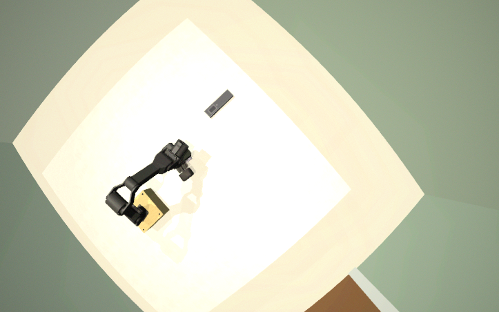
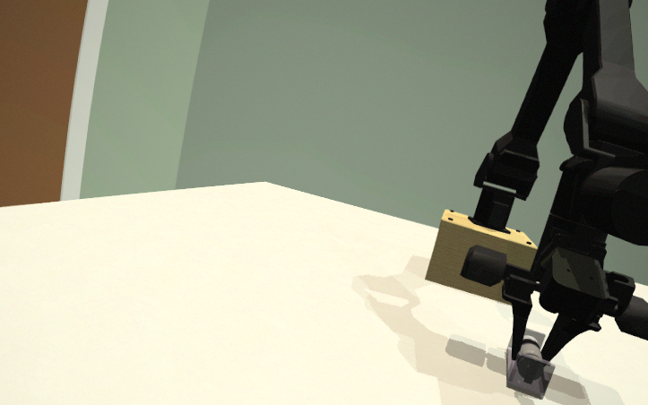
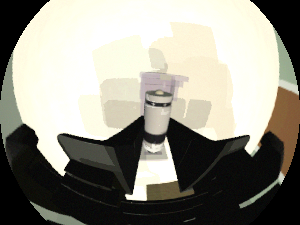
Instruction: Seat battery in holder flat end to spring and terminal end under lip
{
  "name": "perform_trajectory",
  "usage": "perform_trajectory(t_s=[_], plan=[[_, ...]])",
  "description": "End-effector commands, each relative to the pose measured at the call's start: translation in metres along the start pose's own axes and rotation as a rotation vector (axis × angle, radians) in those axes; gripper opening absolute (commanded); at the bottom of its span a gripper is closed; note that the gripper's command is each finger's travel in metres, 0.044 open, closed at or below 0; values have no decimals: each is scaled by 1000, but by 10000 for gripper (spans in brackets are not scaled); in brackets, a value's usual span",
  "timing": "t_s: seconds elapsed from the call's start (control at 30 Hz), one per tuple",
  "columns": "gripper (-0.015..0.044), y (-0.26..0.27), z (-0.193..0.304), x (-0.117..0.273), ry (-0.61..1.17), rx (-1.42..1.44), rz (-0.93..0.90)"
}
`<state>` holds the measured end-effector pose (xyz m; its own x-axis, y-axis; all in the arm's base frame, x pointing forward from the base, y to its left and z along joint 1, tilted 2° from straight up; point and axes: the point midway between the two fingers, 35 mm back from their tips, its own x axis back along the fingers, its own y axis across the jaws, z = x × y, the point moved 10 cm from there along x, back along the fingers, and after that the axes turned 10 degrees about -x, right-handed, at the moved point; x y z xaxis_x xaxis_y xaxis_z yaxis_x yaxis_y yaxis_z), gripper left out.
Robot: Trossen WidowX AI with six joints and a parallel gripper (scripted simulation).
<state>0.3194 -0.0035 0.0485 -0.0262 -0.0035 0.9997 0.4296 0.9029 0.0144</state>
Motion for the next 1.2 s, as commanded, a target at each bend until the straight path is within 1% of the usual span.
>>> perform_trajectory(t_s=[0.0,0.63,1.17], plan=[[85,0,0,-1,19,3,5],[85,2,-15,0,28,3,4],[85,2,-16,-1,37,3,6]])
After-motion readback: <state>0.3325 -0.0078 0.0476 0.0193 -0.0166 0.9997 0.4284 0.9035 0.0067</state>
